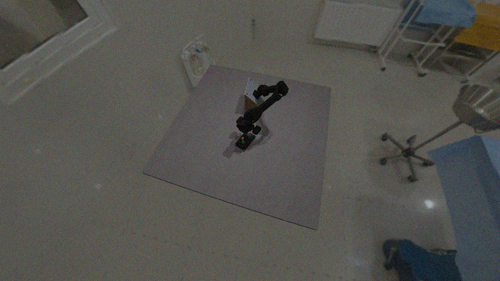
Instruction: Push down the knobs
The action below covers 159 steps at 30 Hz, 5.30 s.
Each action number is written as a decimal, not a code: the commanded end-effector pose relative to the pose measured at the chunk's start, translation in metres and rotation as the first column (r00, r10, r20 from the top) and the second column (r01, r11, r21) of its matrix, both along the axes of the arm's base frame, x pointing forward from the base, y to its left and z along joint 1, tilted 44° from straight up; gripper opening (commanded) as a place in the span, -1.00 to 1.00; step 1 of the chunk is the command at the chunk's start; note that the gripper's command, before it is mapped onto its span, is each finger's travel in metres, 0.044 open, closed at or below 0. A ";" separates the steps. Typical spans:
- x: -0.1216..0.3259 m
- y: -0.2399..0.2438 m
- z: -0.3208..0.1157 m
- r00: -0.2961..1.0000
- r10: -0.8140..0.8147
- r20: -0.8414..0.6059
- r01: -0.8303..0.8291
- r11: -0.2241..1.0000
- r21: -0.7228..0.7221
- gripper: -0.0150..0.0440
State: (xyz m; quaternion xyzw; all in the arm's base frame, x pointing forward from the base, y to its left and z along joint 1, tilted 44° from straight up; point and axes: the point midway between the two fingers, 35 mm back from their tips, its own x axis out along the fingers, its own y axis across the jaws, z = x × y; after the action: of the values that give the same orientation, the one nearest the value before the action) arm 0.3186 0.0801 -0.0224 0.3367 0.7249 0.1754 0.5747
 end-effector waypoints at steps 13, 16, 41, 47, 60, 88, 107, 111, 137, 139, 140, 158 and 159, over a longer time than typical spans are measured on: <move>0.038 -0.019 0.008 1.000 0.001 0.005 -0.001 1.000 -0.005 -0.31; 0.060 -0.033 0.014 1.000 0.002 0.009 -0.002 1.000 -0.008 -0.49; 0.079 -0.028 -0.001 1.000 0.003 0.013 -0.003 1.000 -0.008 -0.49; 0.077 -0.022 -0.008 1.000 0.003 0.013 -0.003 1.000 -0.008 -0.49; 0.077 -0.022 -0.008 1.000 0.003 0.013 -0.003 1.000 -0.008 -0.49; 0.077 -0.019 -0.011 1.000 0.003 0.013 -0.003 1.000 -0.008 -0.49; 0.076 -0.015 -0.016 1.000 0.003 0.013 -0.003 1.000 -0.007 -0.49; 0.076 -0.014 -0.016 1.000 0.003 0.013 -0.003 1.000 -0.007 -0.49; 0.075 -0.004 -0.026 1.000 0.003 0.013 -0.003 1.000 -0.006 -0.49; 0.075 -0.004 -0.026 1.000 0.003 0.013 -0.003 1.000 -0.006 -0.49; 0.075 -0.004 -0.026 1.000 0.003 0.013 -0.003 1.000 -0.006 -0.49; 0.074 -0.002 -0.029 1.000 0.003 0.013 -0.003 1.000 -0.006 -0.49; 0.074 -0.002 -0.029 1.000 0.003 0.013 -0.003 1.000 -0.006 -0.49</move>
State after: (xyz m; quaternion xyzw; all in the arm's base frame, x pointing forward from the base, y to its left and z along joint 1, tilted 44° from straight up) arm 0.3931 0.0719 -0.0480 0.3358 0.7211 0.1710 0.5814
